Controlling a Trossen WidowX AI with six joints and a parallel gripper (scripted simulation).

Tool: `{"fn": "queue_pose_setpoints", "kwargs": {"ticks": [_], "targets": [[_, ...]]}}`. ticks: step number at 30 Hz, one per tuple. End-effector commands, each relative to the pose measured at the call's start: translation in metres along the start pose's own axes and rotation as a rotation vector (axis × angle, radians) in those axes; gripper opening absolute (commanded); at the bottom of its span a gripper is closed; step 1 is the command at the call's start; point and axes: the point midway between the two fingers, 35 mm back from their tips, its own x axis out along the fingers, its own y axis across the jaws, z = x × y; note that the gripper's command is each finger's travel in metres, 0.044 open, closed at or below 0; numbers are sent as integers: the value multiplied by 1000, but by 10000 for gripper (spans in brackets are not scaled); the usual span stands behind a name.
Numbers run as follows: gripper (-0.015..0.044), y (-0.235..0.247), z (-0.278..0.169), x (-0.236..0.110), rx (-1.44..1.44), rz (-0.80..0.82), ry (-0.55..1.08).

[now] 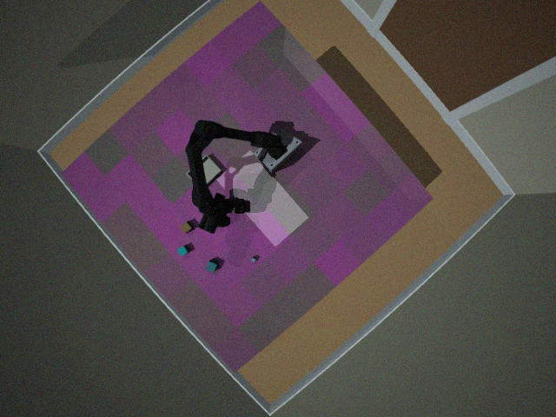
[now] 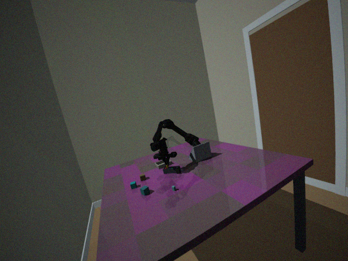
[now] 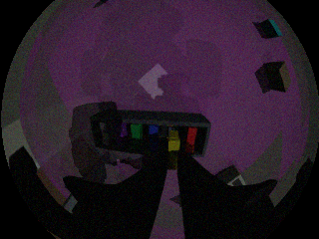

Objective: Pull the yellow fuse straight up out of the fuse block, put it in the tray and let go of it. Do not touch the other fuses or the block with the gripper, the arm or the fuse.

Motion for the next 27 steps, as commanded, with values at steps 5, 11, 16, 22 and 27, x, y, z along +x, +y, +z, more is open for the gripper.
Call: {"fn": "queue_pose_setpoints", "kwargs": {"ticks": [5,11,16,22,27], "targets": [[0,0,1,-5,4,3,-4],[0,0,1,-8,4,3,-4],[0,0,0,-10,4,3,-4],[0,0,1,-19,3,3,-4],[0,0,1,-27,3,3,-4]]}}
